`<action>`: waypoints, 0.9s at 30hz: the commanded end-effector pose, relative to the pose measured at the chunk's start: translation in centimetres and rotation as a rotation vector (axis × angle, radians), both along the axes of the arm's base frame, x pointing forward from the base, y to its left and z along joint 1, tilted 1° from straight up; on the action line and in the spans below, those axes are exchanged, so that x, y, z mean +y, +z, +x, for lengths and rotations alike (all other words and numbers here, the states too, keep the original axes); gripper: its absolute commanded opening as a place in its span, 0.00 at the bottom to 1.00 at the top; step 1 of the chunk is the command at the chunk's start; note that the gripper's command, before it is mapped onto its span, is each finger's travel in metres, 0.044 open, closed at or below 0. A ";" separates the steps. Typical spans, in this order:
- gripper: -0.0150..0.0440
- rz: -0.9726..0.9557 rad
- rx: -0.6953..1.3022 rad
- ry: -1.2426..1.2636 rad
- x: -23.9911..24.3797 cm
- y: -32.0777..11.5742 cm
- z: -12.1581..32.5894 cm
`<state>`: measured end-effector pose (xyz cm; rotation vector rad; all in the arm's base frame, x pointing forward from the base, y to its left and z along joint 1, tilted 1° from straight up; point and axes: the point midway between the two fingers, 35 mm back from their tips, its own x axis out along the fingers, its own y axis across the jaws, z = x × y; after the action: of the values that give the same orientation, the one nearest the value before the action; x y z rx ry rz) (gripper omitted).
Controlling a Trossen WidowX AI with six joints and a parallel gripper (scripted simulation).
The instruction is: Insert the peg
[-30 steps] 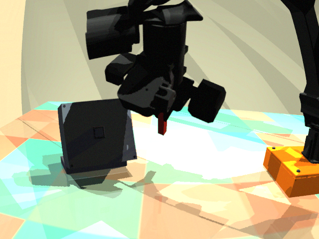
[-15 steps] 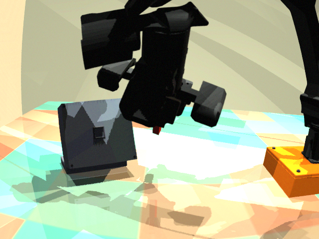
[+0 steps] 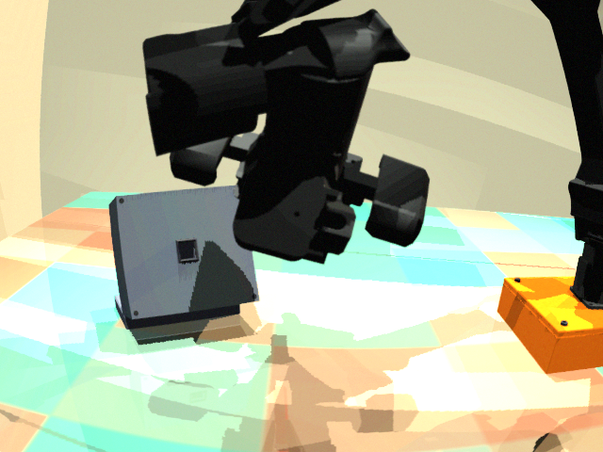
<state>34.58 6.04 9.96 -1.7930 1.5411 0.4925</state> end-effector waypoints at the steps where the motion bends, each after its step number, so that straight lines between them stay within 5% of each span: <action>1: 0.25 -0.041 0.021 0.044 0.6 -0.3 0.0; 27: 0.25 -0.217 0.046 0.260 4.3 -0.1 0.2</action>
<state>34.83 9.75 10.18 -2.1220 1.4499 0.5001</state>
